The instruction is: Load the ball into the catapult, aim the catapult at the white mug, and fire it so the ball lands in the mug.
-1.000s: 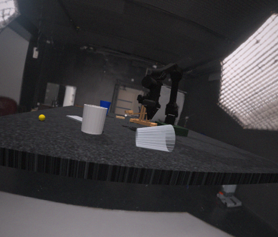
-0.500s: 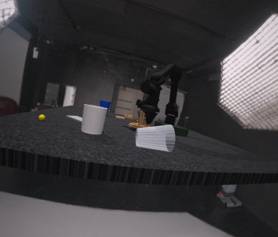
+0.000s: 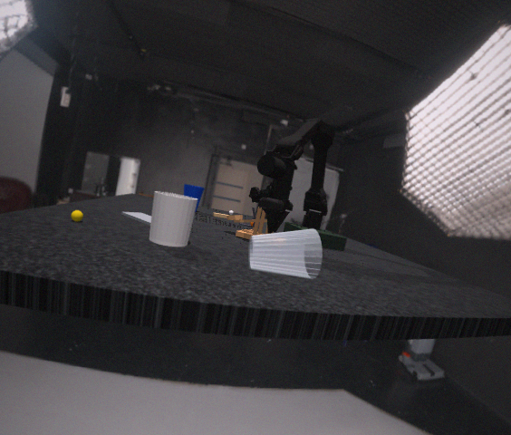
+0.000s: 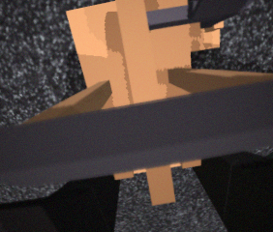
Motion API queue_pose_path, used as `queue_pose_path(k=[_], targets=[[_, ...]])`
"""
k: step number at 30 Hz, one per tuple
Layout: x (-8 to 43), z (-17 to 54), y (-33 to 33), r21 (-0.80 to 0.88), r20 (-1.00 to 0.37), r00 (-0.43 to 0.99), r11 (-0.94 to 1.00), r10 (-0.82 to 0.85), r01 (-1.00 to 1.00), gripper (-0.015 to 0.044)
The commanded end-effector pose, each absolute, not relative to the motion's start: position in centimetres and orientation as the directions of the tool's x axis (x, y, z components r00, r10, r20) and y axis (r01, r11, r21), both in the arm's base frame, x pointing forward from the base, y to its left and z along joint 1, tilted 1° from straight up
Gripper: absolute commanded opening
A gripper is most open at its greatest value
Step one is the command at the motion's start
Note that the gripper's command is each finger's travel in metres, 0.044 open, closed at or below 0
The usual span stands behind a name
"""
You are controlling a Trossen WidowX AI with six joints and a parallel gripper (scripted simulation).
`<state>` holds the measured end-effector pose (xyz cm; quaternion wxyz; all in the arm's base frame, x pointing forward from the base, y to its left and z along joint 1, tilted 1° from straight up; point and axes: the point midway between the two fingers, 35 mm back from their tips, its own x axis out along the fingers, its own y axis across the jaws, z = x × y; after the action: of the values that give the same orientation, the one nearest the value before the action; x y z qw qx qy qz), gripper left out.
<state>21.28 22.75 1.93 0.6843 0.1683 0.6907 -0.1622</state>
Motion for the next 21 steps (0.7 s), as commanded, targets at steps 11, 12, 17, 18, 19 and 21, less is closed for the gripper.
queue_pose_path(k=[11,12,17,18,19,21], targets=[[21.3,2.0,22.8,0.008,-1.0,-0.006,0.891,0.012,0.455,0.0315],[21.3,2.0,22.8,0.008,-1.0,-0.006,0.891,0.012,0.455,0.0341],[21.6,7.8,23.0,0.008,-1.0,-0.006,0.891,0.012,0.455,0.044],[21.5,9.5,22.9,0.007,-1.0,-0.006,0.891,0.011,0.455,0.044],[21.4,10.9,22.8,0.007,-1.0,-0.006,0.891,0.011,0.455,0.044],[21.3,12.0,22.6,0.007,-1.0,-0.007,0.891,0.011,0.455,0.044]])
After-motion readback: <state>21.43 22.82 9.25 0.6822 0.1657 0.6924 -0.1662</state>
